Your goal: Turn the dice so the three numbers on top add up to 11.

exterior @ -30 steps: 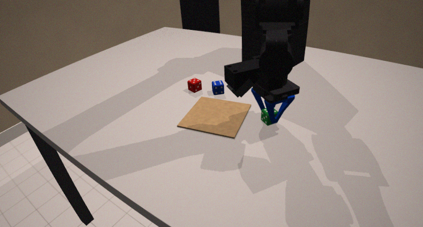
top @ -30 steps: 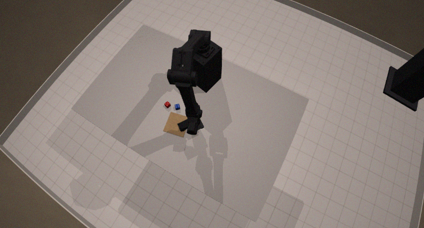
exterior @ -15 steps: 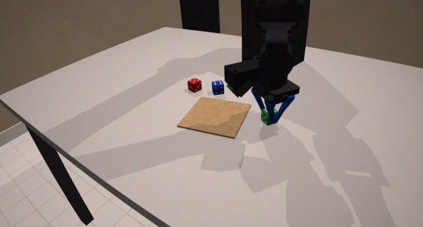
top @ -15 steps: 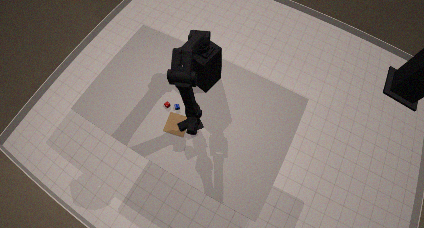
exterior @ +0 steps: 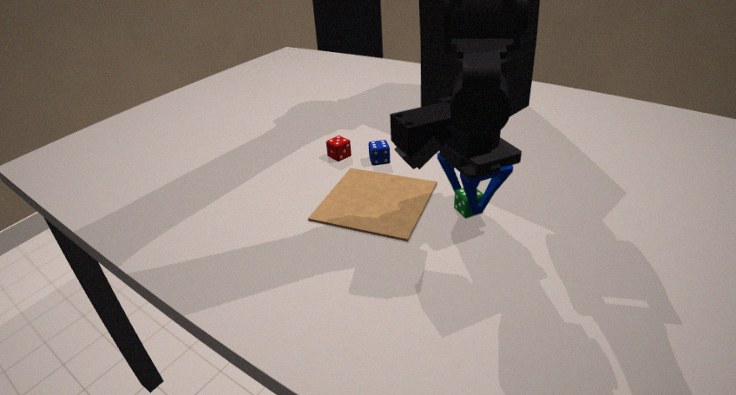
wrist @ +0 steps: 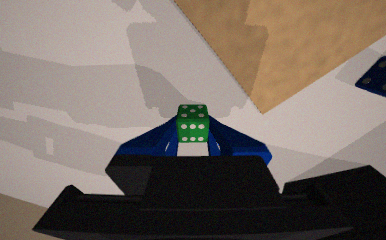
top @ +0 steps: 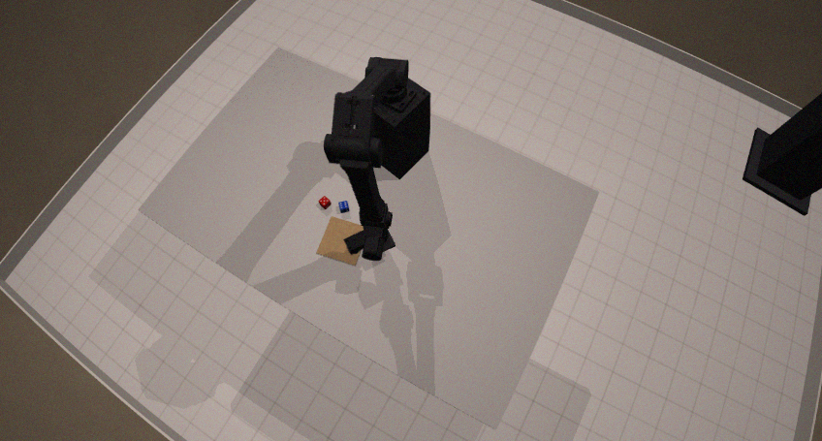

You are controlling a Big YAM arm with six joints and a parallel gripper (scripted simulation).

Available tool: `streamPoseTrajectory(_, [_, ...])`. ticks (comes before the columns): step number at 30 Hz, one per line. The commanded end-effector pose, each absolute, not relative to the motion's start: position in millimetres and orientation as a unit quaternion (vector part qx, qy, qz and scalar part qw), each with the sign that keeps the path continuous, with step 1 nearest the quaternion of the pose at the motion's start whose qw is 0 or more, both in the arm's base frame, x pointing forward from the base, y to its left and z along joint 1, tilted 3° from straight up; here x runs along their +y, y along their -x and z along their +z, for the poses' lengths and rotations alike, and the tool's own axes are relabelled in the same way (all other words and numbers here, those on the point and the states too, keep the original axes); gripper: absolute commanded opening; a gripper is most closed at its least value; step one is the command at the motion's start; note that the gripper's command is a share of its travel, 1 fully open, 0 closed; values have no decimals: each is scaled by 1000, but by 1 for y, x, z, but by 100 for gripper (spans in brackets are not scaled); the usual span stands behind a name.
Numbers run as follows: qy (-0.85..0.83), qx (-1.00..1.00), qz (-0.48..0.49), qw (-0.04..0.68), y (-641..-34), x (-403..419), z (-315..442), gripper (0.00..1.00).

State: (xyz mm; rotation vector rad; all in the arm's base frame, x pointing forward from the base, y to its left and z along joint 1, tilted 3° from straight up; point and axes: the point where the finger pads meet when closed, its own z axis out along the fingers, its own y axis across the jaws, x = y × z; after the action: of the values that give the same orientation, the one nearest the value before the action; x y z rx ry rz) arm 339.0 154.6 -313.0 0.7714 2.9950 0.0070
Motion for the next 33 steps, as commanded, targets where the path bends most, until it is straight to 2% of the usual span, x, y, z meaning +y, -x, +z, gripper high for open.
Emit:
streamPoseTrajectory(1, [-252, 967, 7, 31, -347, 155, -296, 26])
streamPoseTrajectory(18, [-249, 968, 9, 33, -341, 161, -207, 26])
streamPoseTrajectory(25, [-250, 968, -4, 17, -328, 154, -217, 26])
streamPoseTrajectory(33, [-241, 970, 12, 37, -345, 162, -203, 26])
